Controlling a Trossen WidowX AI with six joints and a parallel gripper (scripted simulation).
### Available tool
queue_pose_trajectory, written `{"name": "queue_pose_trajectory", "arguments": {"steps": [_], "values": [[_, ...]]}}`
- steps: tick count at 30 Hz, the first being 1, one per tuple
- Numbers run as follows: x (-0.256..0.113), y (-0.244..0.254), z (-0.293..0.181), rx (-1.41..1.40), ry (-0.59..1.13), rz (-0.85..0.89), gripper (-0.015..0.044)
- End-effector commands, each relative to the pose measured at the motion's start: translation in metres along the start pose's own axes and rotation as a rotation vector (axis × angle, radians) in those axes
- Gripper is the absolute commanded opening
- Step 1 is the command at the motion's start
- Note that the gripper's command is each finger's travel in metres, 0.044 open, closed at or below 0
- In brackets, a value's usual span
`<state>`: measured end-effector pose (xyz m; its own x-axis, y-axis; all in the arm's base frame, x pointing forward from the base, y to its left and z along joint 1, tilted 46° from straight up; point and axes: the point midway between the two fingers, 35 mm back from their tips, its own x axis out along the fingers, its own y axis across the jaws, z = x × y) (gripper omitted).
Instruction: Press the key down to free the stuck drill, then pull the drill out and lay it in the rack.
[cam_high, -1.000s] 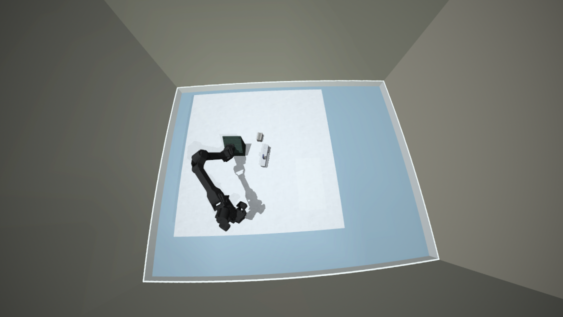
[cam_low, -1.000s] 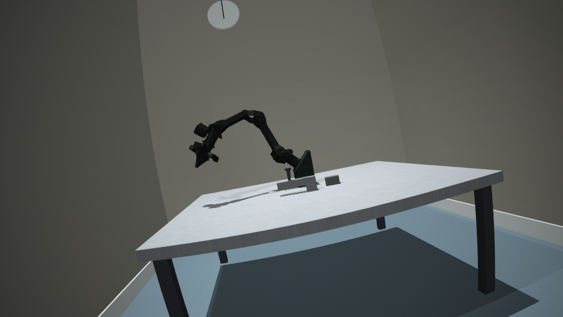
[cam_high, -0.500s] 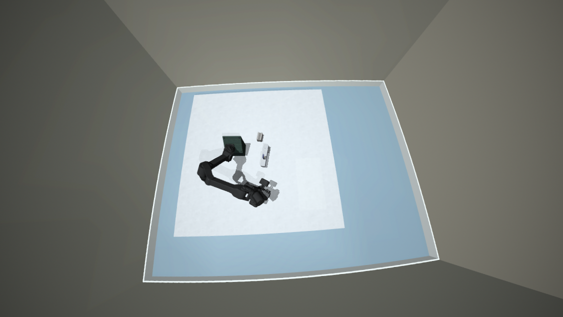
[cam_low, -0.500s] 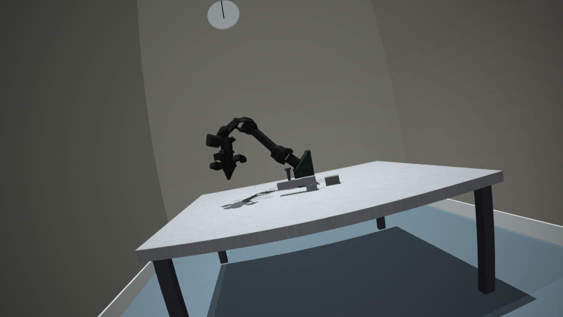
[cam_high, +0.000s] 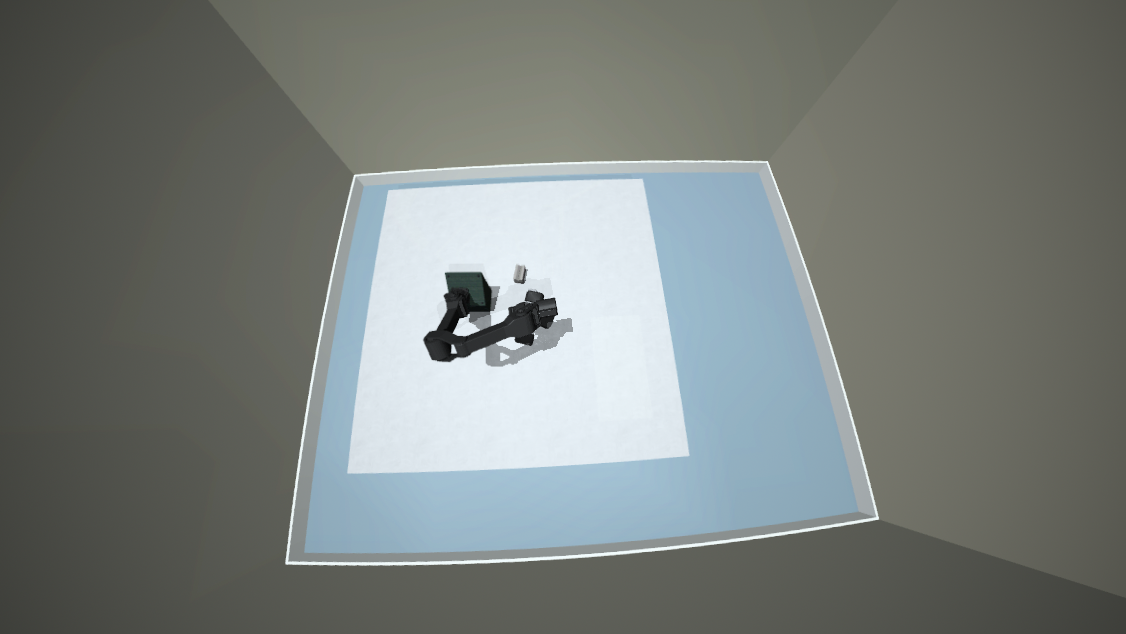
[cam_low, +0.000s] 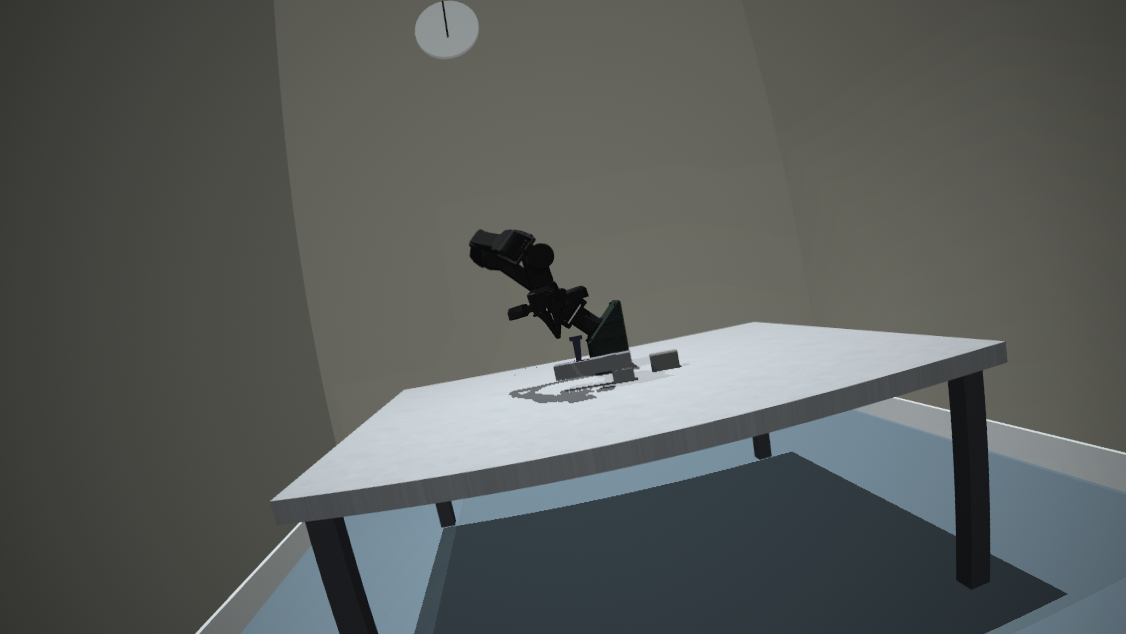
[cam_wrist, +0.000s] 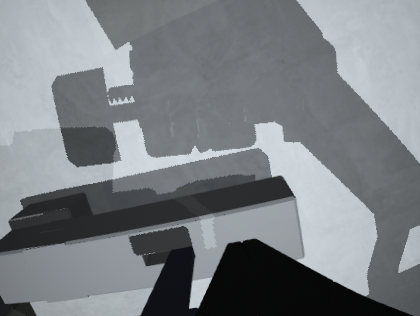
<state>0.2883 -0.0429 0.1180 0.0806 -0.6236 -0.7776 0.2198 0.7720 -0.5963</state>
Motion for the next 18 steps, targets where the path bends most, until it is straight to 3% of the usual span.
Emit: {"name": "queue_pose_trajectory", "arguments": {"steps": [1,18], "values": [[-0.003,0.034,-0.029,-0.078,0.032,-0.103,0.0],[0.008,0.037,-0.035,-0.092,0.031,-0.123,0.0]]}}
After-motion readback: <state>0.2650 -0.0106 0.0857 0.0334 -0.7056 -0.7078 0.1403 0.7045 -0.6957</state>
